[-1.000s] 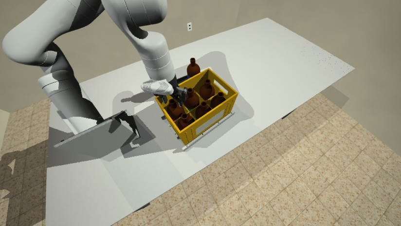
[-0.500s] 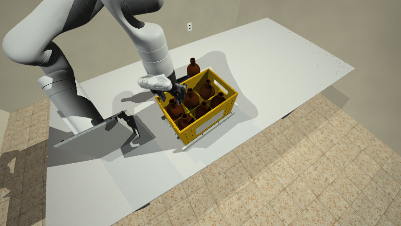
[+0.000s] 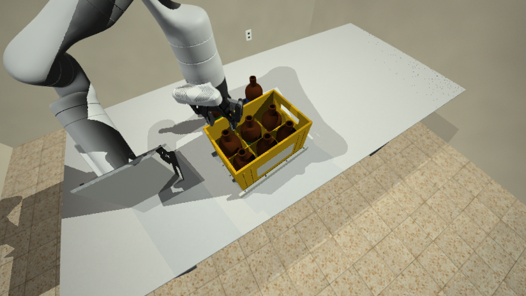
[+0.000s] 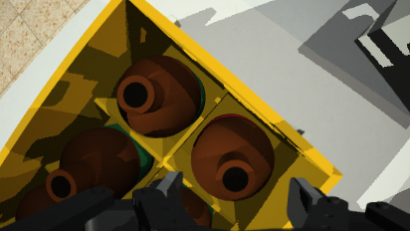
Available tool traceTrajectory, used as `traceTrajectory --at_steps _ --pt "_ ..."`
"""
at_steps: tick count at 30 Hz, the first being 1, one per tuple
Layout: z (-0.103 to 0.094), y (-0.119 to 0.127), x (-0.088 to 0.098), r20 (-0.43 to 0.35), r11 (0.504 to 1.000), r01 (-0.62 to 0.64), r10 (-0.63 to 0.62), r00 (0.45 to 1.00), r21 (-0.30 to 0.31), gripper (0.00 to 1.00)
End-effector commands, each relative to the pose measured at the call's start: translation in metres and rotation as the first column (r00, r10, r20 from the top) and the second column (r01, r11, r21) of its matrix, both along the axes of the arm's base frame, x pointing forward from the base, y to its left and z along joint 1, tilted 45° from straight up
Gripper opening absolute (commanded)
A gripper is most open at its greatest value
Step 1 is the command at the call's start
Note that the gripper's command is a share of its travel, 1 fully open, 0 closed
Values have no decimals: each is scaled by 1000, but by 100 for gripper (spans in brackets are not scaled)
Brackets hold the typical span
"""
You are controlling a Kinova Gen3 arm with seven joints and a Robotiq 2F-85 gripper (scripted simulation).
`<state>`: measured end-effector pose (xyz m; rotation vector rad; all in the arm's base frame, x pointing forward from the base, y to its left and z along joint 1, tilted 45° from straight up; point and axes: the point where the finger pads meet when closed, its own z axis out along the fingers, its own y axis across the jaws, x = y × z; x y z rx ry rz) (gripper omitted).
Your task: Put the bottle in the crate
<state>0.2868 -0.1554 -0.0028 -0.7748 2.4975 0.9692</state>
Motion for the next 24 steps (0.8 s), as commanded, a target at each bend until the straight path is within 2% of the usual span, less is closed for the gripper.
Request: traceTrajectory --at_steps 1,11,23,24 --pt "9 -8 0 0 1000 12 -12 1000 4 64" --pt "20 -19 -2 0 1000 12 -12 1000 4 64" --pt "23 -22 -3 0 1000 12 -12 1000 4 64" --pt "23 -22 -3 0 1000 12 -12 1000 4 0"
